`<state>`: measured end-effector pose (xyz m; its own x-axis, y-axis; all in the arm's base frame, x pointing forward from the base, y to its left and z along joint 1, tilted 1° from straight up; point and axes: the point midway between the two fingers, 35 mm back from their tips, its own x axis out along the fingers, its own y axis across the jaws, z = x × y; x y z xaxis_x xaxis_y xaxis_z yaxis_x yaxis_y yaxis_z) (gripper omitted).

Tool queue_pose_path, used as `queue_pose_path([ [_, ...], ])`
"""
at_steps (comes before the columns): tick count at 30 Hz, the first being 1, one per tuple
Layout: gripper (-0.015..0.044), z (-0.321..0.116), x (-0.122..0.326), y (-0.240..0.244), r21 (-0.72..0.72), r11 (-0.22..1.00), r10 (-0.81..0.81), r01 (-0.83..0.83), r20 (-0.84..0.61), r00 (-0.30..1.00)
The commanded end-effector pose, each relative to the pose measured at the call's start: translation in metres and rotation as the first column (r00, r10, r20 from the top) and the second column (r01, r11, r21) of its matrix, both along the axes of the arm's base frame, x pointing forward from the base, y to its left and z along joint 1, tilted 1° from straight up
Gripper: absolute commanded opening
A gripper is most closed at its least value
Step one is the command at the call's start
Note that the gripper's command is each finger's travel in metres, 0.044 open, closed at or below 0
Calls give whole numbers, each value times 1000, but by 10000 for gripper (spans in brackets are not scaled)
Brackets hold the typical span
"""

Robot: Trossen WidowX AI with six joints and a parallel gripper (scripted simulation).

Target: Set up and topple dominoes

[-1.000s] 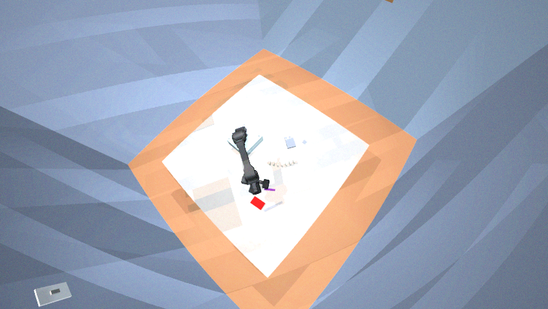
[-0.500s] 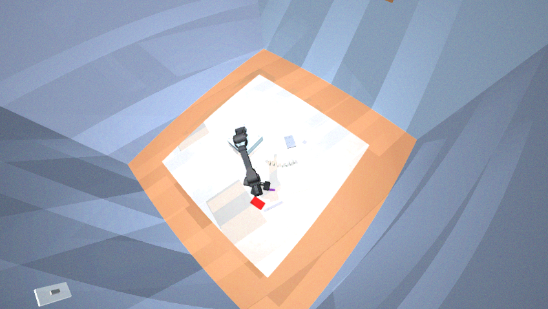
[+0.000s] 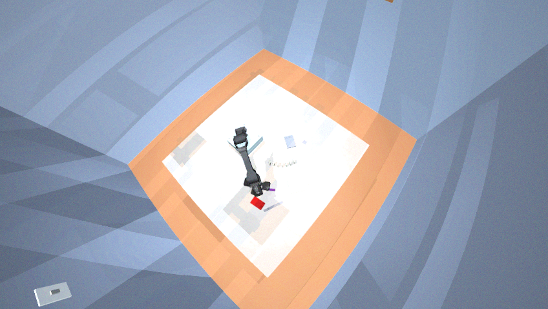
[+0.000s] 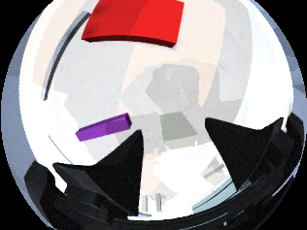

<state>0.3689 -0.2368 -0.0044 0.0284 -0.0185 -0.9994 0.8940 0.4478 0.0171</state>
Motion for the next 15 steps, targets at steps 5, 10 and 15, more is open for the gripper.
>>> queue_pose_path([
  [5, 107, -1, 0, -1, -3, 1000, -4, 4, -1, 1000],
  [10, 107, -1, 0, -1, -3, 1000, -4, 4, -1, 1000],
  [15, 107, 1, 0, -1, -3, 1000, -4, 4, -1, 1000],
])
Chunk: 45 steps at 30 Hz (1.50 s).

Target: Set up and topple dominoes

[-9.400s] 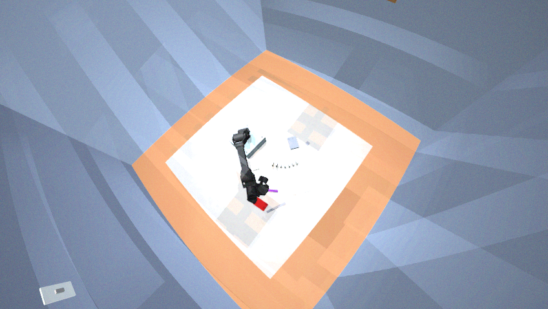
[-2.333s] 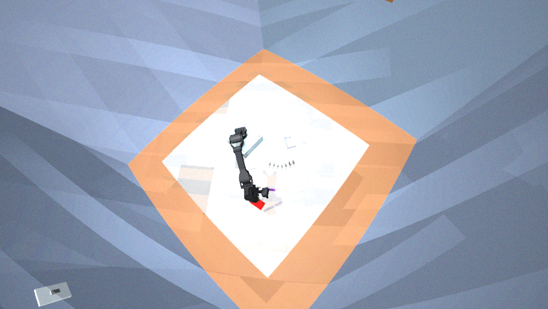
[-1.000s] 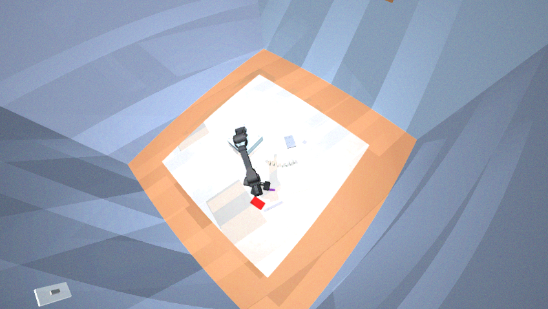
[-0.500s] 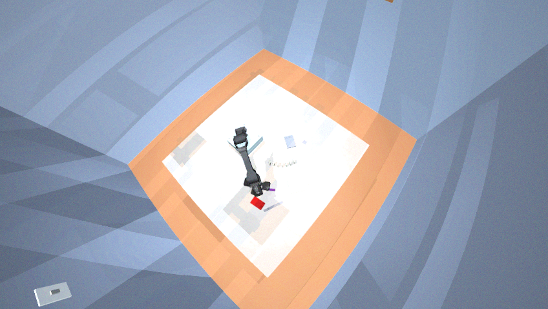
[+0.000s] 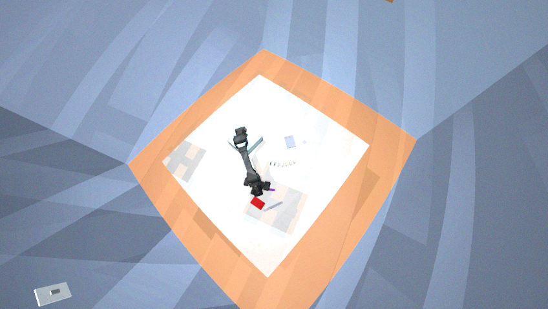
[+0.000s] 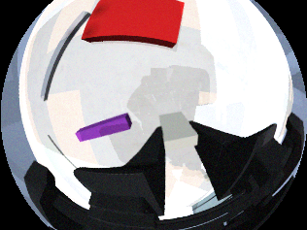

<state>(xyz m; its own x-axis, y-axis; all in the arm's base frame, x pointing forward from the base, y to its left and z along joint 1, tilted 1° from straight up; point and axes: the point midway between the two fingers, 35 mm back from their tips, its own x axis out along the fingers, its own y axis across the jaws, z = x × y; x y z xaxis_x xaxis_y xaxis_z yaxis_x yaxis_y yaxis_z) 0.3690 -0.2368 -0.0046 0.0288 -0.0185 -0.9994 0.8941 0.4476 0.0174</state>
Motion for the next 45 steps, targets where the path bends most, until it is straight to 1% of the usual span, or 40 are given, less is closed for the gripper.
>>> queue_pose_path([
  [1, 107, 9, 1, -1, -3, 1000, -4, 4, -1, 1000],
  [5, 107, 67, 5, -3, -2, 1000, -2, 2, 0, 1000],
  [9, 107, 124, -1, 1, 0, 1000, 0, 0, 0, 1000],
  [11, 107, 135, -3, 3, 0, 1000, 0, 0, 0, 1000],
  [16, 107, 136, -4, 5, 0, 1000, 15, -15, 0, 1000],
  [17, 107, 137, -4, 11, -1, 998, 59, -59, -1, 998],
  [19, 107, 140, -6, 33, -3, 975, 224, -224, -5, 975],
  [21, 107, 142, -11, 57, -6, 916, 400, -400, -9, 916],
  [23, 107, 143, -18, 80, -7, 827, 563, -563, -13, 827],
  [27, 107, 141, -37, 124, -7, 566, 824, -824, -22, 566],
  [30, 107, 137, -56, 155, -5, 317, 948, -948, -27, 317],
  [32, 107, 132, -71, 173, -4, 137, 990, -991, -30, 137],
  [33, 107, 130, -77, 180, -3, 65, 997, -998, -31, 65],
  [34, 107, 129, -81, 184, -2, 20, 999, -1000, -32, 20],
  [35, 107, 129, -82, 186, -2, 4, 999, -1000, -32, 4],
  [45, 107, 129, -82, 186, -2, 4, 999, -1000, -32, 4],
])
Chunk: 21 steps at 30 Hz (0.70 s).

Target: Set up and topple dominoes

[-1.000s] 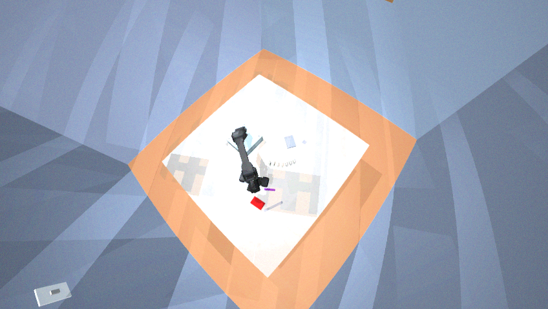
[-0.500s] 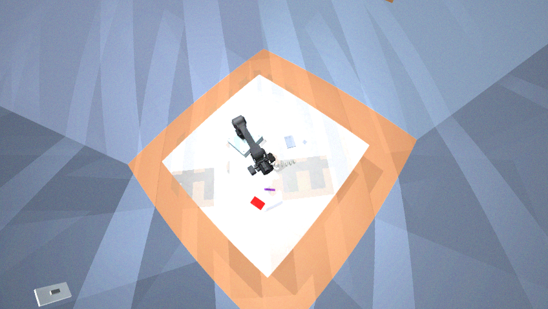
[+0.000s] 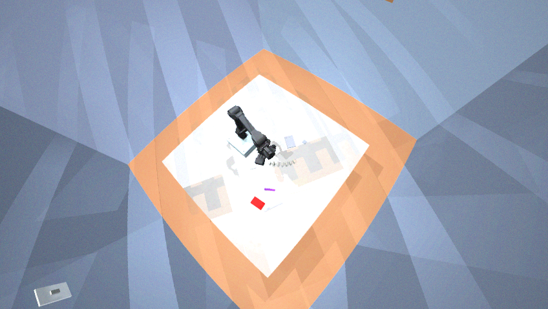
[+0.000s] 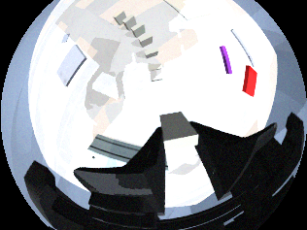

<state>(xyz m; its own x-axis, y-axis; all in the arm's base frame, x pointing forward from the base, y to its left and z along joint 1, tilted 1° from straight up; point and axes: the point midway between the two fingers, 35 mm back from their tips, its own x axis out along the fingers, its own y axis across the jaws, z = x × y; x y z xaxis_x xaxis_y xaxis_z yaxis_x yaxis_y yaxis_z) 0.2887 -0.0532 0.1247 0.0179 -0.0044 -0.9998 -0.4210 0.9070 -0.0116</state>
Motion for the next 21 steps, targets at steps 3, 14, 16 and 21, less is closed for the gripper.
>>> queue_pose_path([
  [3, 107, -9, -1, 1, -2, 1000, 28, -28, 0, 1000],
  [14, 107, -73, 4, -2, -10, 999, 33, -33, -10, 999],
  [16, 107, -85, 4, -1, -8, 999, 31, -32, -7, 999],
  [21, 107, -113, 3, 0, -3, 1000, 28, -28, -2, 1000],
])
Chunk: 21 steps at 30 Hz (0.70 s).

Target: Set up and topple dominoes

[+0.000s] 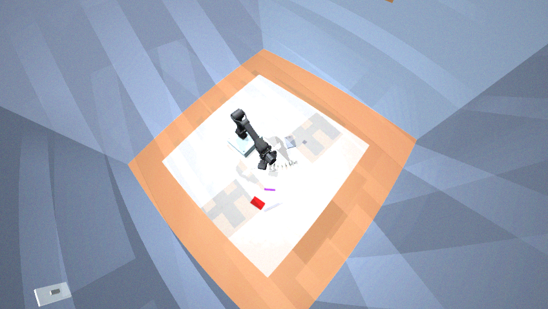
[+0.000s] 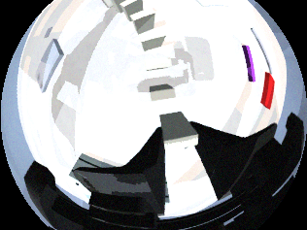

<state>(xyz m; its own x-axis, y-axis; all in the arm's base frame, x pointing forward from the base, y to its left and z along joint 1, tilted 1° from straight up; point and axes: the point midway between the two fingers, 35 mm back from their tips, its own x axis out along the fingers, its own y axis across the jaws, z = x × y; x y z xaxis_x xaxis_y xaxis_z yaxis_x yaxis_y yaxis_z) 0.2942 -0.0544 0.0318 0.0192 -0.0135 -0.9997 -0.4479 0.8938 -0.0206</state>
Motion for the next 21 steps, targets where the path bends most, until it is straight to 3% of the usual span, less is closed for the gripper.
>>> queue_pose_path([
  [1, 107, -26, -3, 2, 7, 1000, -2, 2, -2, 1000],
  [17, 107, -40, -5, 3, 10, 1000, -4, 4, 1, 1000],
  [21, 212, -40, -5, 3, 10, 1000, -4, 4, 1, 1000],
])
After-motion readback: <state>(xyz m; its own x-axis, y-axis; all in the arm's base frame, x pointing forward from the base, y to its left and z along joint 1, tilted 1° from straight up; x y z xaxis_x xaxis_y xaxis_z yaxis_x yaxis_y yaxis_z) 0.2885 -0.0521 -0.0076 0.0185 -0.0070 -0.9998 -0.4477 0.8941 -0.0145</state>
